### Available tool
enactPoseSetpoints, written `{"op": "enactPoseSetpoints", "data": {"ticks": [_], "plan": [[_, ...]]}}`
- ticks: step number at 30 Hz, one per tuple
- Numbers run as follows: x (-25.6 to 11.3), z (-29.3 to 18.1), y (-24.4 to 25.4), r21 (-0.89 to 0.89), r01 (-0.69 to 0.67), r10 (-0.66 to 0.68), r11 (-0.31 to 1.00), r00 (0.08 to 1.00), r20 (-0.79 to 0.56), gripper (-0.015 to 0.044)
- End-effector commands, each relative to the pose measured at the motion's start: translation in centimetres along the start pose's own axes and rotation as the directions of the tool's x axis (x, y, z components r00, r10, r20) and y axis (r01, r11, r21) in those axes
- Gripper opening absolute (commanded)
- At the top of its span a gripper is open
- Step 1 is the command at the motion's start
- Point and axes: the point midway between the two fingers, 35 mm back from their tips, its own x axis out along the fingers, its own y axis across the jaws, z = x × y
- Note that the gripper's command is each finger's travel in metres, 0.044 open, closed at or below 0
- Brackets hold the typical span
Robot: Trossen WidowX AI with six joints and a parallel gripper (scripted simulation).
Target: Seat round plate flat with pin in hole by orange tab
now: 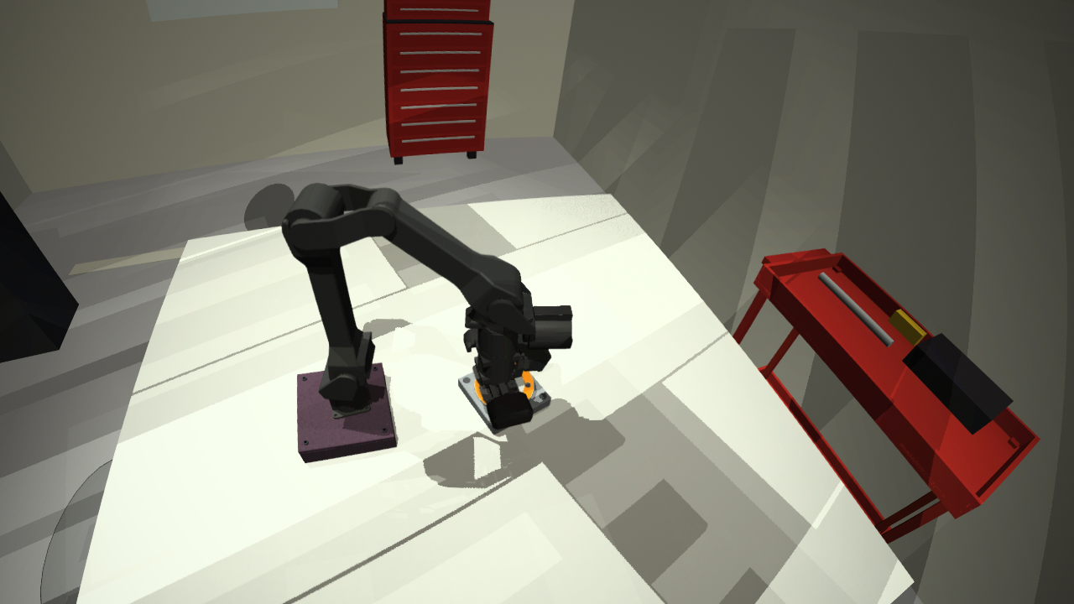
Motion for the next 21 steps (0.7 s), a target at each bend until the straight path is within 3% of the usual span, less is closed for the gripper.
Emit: {"op": "enactPoseSetpoints", "data": {"ticks": [1, 21], "plan": [[0.3, -0.7, 0.5, 0.002, -0.009, 0.009, 1.0, 1.0, -0.016, 0.0], [0.2, -1.5, 1.8, 0.002, -0.01, 0.01, 1.0, 1.0, -0.017, 0.0]]}}
